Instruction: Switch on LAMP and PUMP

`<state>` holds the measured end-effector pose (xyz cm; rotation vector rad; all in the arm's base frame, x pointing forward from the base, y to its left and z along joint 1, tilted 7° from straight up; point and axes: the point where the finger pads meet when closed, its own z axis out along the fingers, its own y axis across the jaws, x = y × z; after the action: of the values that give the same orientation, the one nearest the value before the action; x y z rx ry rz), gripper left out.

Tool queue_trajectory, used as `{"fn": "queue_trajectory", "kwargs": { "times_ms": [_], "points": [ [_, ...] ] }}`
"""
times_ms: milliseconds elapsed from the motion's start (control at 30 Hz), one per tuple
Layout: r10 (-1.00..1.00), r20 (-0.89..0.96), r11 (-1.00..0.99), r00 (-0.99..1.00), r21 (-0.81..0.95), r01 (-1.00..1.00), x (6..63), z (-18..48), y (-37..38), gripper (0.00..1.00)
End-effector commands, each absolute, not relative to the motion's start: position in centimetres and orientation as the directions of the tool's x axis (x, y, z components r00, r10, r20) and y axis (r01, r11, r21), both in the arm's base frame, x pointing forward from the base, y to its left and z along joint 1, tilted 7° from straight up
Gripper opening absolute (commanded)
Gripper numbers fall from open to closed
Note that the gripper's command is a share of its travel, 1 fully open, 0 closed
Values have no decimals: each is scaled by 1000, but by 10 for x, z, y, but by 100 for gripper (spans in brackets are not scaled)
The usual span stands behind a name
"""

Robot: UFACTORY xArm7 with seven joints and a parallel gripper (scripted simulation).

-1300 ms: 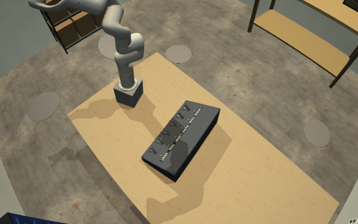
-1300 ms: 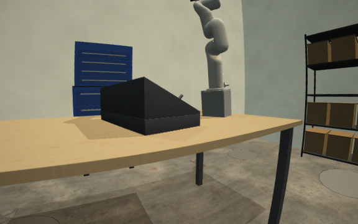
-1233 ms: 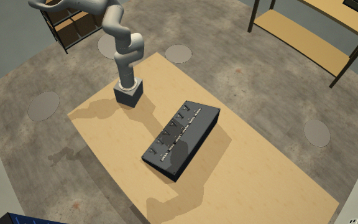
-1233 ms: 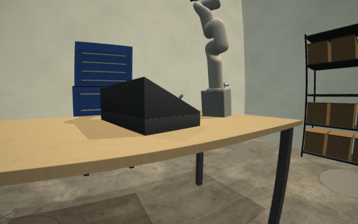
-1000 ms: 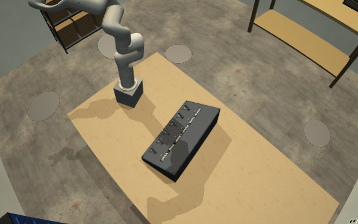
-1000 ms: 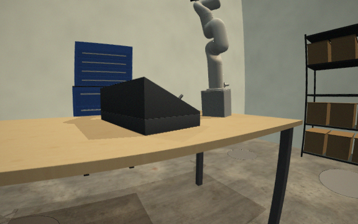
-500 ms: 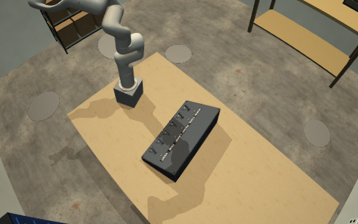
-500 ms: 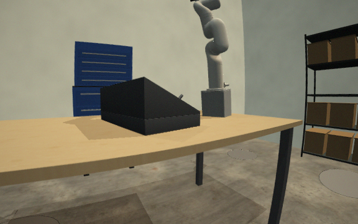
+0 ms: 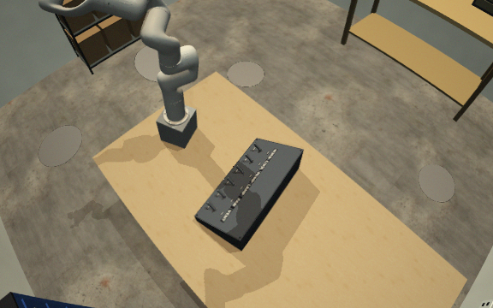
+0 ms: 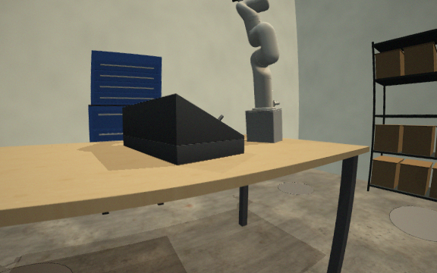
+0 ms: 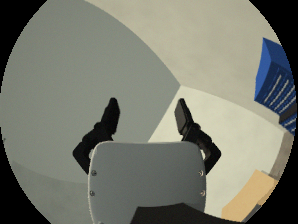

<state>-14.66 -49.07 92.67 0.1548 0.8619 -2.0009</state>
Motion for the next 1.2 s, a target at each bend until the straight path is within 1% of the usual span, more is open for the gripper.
{"fn": "queue_trajectory", "kwargs": {
  "times_ms": [0, 133, 267, 367, 467, 533, 567, 633, 667, 767, 800, 933, 967, 1100, 1133, 1167],
  "points": [
    [-704, -427, -329, -568, -513, 793, -143, 923, -495, 100],
    [-694, -442, -321, -567, -516, 794, -133, 907, -514, 100],
    [-674, -471, -300, -569, -529, 794, -108, 874, -549, 100],
    [-674, -471, -300, -569, -529, 794, -108, 874, -549, 100],
    [-650, -500, -271, -573, -552, 789, -72, 835, -583, 100],
    [-650, -500, -271, -573, -552, 789, -72, 835, -583, 100],
    [-640, -509, -257, -576, -564, 785, -56, 820, -595, 100],
    [-640, -509, -257, -576, -564, 785, -56, 820, -595, 100],
    [-630, -518, -241, -579, -578, 779, -38, 803, -606, 100],
    [-630, -518, -241, -579, -578, 779, -38, 803, -606, 100],
    [-619, -525, -223, -584, -595, 772, -17, 785, -617, 100],
    [-619, -525, -223, -584, -595, 772, -17, 785, -617, 100],
    [-608, -532, -201, -589, -615, 762, 7, 766, -626, 100],
    [-608, -532, -201, -589, -615, 762, 7, 766, -626, 100],
    [-598, -535, -177, -596, -638, 750, 33, 745, -634, 100],
    [-598, -535, -177, -596, -638, 750, 33, 745, -634, 100]
  ]
}}
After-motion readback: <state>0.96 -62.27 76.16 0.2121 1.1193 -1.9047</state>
